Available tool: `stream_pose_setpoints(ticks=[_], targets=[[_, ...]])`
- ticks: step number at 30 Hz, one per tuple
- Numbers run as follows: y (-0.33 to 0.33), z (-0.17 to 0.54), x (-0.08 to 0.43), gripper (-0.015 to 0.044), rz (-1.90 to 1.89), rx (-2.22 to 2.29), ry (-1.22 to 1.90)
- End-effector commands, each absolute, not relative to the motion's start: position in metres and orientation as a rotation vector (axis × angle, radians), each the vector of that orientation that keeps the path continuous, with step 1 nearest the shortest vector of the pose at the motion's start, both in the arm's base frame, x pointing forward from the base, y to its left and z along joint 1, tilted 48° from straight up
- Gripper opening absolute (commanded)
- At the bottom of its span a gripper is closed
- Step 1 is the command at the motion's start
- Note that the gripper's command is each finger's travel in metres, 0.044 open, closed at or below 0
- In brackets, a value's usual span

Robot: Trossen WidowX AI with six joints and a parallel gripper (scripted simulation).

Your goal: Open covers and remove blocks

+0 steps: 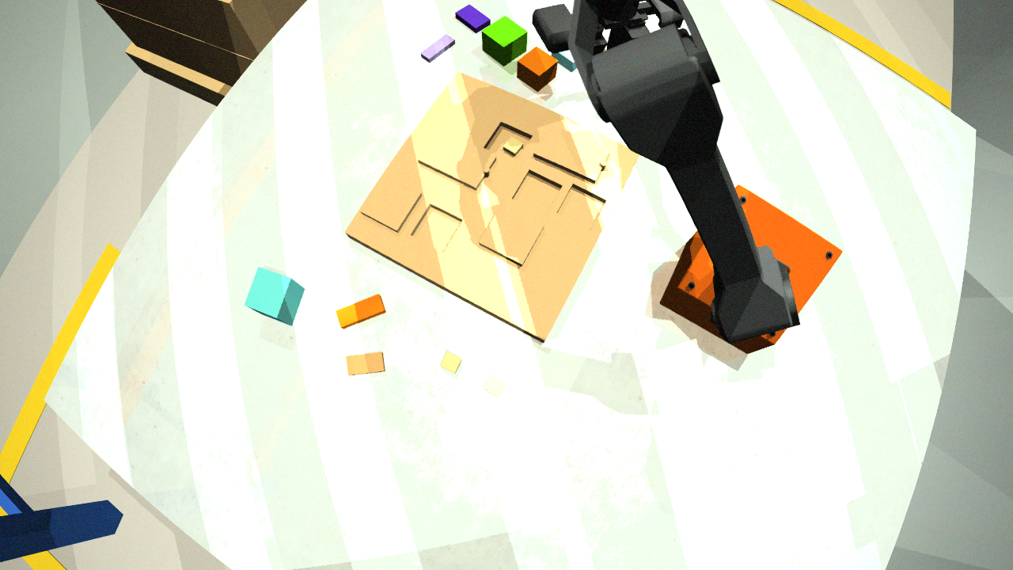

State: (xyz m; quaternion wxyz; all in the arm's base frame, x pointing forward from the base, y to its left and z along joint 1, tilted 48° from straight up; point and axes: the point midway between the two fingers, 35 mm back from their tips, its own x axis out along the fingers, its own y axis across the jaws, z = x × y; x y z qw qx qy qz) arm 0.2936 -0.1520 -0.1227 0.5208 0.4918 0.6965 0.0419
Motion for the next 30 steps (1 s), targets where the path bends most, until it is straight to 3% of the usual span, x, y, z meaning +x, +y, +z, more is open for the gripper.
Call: stream_pose_setpoints(ticks=[1,30], targets=[[-0.159,-0.133,0.284,0.0080,0.108,1.175,1.668],[-0.133,-0.166,0.286,0.0080,0.110,1.176,1.667]])
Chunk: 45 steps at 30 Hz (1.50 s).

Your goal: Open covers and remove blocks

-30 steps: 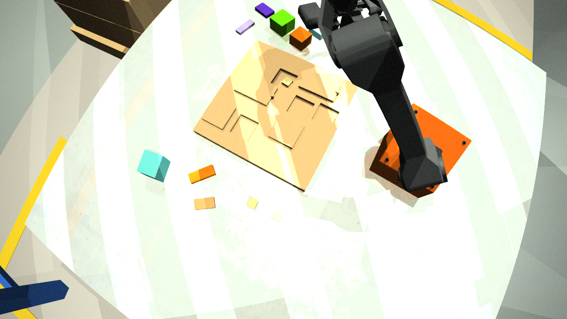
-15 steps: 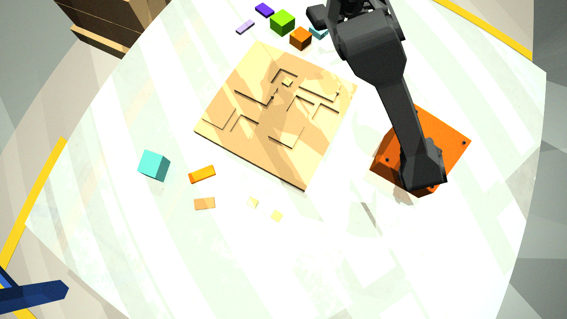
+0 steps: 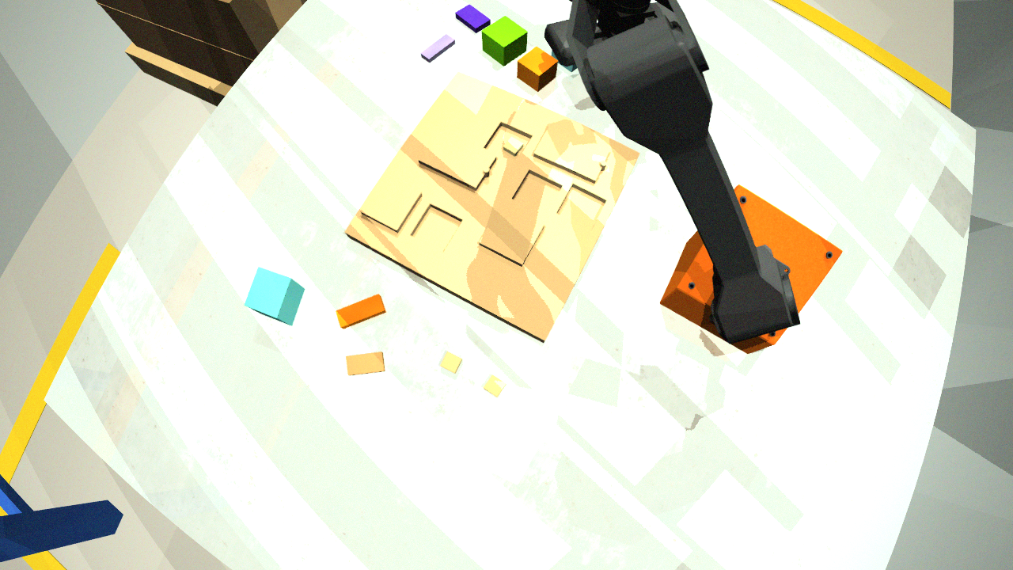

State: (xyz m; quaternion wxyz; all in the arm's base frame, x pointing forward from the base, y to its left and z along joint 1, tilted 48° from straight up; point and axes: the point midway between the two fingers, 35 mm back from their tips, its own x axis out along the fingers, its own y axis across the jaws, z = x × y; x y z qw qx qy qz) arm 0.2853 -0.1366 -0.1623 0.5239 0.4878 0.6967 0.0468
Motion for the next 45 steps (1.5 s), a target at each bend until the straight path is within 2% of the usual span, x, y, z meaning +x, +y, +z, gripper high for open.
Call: stream_pose_setpoints(ticks=[1,43,45], targets=[[-0.131,-0.167,0.286,0.0080,0.110,1.176,1.667],[-0.081,-0.209,0.284,0.0080,0.118,1.180,1.667],[-0.083,-0.208,0.284,0.0132,0.119,1.172,1.669]])
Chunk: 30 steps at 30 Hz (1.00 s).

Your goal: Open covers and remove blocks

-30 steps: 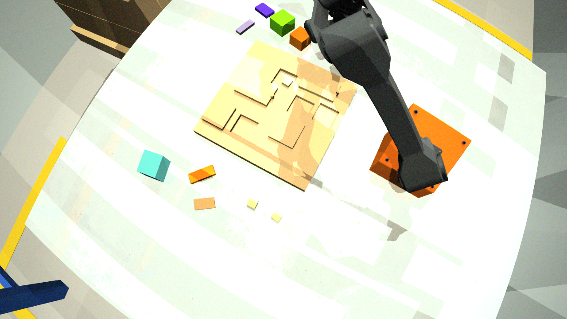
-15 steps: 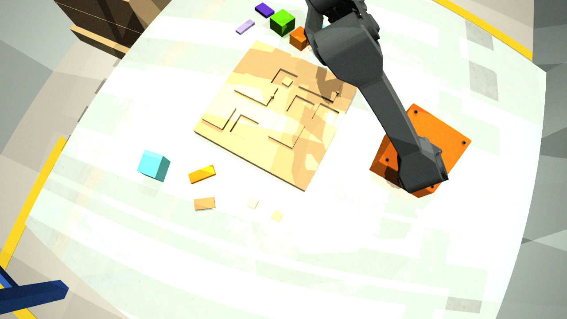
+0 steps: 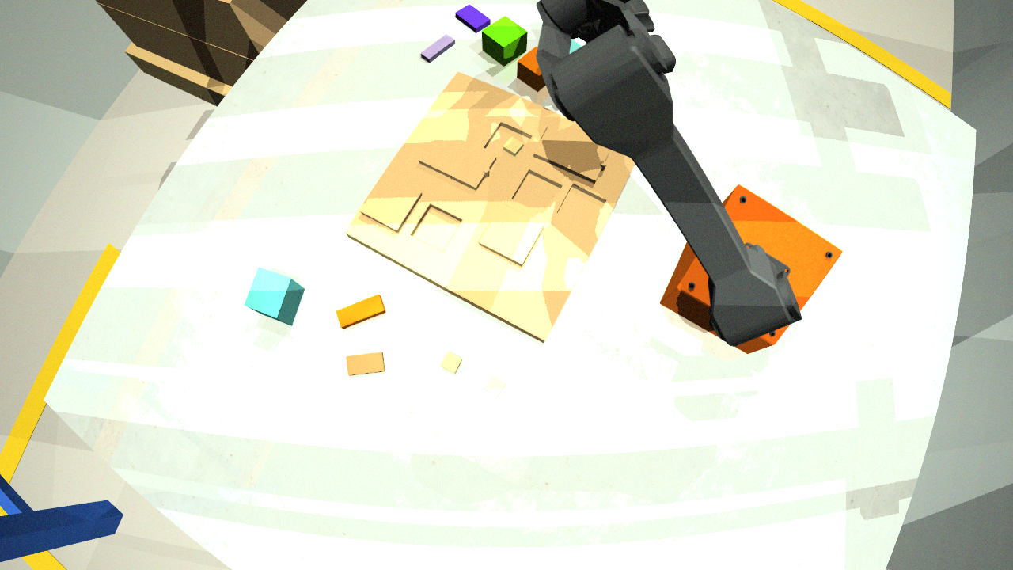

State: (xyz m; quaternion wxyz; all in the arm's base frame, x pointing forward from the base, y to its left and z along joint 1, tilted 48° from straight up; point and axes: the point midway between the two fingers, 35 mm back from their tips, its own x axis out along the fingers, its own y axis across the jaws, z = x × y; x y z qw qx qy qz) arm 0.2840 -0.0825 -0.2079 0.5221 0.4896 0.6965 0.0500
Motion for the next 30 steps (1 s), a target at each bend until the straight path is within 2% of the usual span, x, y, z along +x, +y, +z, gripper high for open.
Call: stream_pose_setpoints(ticks=[1,12,30], targets=[[-0.083,-0.208,0.284,0.0159,0.119,1.172,1.669],[-0.085,-0.206,0.284,0.0440,0.119,1.172,1.669],[-0.127,-0.168,0.284,0.0440,0.113,1.175,1.667]])
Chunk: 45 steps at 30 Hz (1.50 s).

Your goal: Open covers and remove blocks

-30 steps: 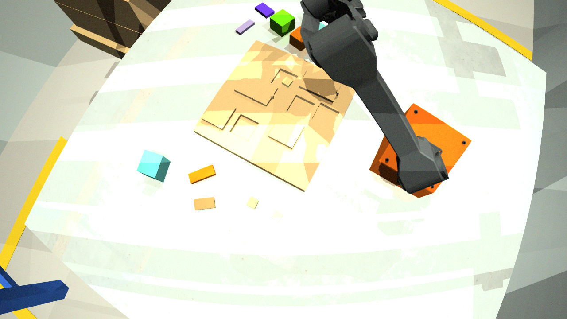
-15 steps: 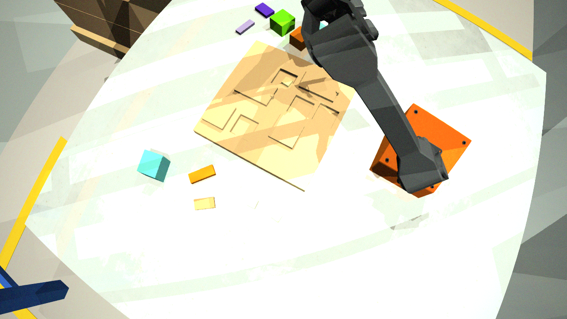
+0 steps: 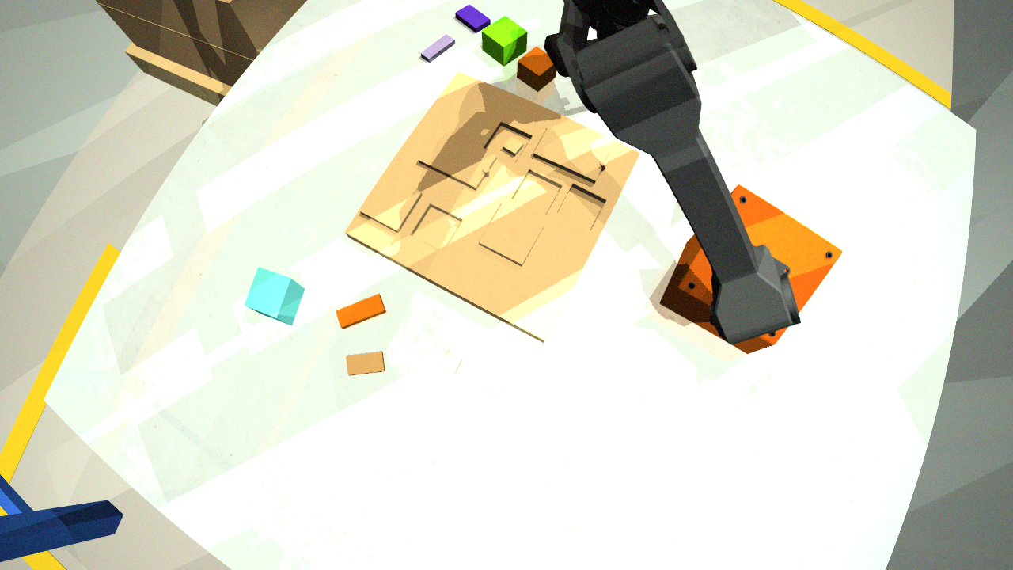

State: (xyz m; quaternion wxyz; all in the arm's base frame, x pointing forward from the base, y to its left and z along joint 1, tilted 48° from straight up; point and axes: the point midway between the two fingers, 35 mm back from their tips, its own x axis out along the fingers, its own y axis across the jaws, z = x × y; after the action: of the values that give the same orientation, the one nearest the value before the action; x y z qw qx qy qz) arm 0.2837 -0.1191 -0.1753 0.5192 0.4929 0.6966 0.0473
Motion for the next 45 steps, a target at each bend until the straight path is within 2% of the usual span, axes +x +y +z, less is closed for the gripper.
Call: stream_pose_setpoints(ticks=[1,7,24,45], targets=[[-0.130,-0.166,0.283,0.0440,0.113,1.175,1.667],[-0.140,-0.156,0.281,0.0440,0.113,1.177,1.668],[-0.093,-0.097,0.325,0.0000,0.334,0.954,1.587],[-0.033,-0.042,0.348,0.0000,0.569,0.739,1.487]])
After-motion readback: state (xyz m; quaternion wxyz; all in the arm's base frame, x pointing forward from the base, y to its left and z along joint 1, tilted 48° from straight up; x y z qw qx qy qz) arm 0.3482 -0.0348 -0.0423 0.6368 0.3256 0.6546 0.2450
